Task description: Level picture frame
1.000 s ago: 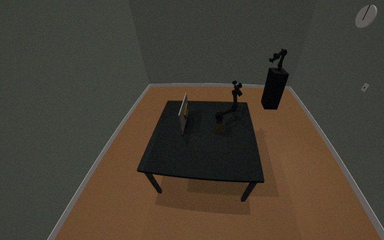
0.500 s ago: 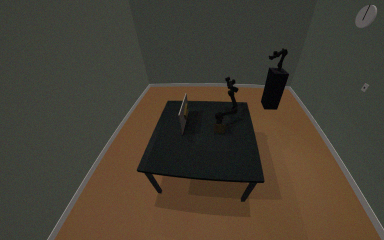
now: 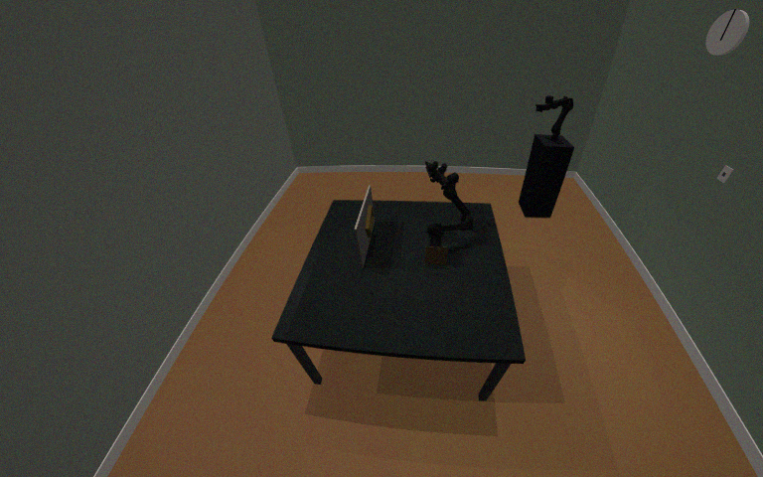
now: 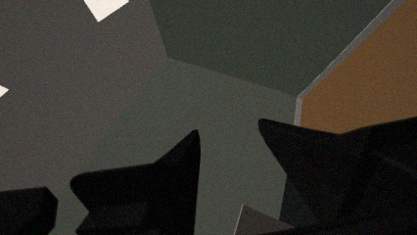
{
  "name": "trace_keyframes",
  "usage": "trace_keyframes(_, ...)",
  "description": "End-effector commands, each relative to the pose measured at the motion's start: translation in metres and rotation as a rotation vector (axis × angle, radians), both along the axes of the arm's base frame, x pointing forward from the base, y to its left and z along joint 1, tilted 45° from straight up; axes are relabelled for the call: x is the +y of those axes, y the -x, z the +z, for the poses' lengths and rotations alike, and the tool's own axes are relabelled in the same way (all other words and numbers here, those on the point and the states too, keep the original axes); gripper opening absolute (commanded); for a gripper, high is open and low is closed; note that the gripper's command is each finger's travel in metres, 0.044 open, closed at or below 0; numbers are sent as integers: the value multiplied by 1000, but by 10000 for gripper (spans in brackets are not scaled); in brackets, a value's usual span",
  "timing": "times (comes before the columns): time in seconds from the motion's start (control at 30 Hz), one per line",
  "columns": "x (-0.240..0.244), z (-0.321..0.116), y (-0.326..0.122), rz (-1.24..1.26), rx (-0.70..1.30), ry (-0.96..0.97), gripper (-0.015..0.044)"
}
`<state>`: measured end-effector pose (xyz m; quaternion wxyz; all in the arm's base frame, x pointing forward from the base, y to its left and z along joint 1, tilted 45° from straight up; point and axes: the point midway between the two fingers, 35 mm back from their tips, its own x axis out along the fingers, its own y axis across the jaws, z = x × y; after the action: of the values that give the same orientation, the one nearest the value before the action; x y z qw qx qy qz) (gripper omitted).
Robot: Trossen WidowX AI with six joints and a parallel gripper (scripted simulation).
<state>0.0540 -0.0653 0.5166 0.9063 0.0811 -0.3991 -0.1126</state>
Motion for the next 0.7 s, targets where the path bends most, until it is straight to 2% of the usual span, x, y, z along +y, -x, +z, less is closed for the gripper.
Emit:
trace_keyframes(0.0,25,-44,-39,94,116,9,260)
trace_keyframes(0.37,70,-197,-122,282,483,-68,260)
trace_keyframes(0.6,81,-313,-151,333,729,-189,260)
trace_keyframes(0.67,82,-324,-153,335,753,-203,260)
